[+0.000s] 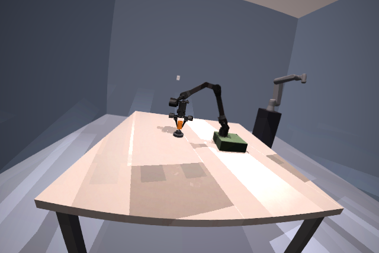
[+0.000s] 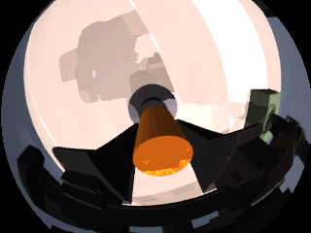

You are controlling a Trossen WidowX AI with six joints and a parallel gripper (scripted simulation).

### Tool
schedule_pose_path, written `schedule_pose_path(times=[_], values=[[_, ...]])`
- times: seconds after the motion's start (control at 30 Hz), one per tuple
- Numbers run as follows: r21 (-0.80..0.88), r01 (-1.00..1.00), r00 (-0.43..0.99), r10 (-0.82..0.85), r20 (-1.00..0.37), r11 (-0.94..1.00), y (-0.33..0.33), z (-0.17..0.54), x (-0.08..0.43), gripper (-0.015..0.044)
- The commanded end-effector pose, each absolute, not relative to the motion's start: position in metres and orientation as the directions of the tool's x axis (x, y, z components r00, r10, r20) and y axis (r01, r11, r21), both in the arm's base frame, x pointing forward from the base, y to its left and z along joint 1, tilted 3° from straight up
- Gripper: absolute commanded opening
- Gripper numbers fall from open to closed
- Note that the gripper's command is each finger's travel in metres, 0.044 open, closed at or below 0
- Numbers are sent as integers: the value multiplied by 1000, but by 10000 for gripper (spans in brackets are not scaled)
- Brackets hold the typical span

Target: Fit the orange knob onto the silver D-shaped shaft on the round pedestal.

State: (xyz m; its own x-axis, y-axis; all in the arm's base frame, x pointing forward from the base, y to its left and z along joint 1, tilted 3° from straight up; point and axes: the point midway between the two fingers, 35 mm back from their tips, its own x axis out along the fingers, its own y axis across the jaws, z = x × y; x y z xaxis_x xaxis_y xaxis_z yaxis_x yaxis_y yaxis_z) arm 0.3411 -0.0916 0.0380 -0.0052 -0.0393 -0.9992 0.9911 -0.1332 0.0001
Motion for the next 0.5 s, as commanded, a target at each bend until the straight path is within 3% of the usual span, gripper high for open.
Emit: schedule_pose_path(times=[0.0,0.47], values=[[6,990,0,-42,-999,-143,-92,39,343,0],[6,990,0,-42,-999,-143,-93,35,343,0]])
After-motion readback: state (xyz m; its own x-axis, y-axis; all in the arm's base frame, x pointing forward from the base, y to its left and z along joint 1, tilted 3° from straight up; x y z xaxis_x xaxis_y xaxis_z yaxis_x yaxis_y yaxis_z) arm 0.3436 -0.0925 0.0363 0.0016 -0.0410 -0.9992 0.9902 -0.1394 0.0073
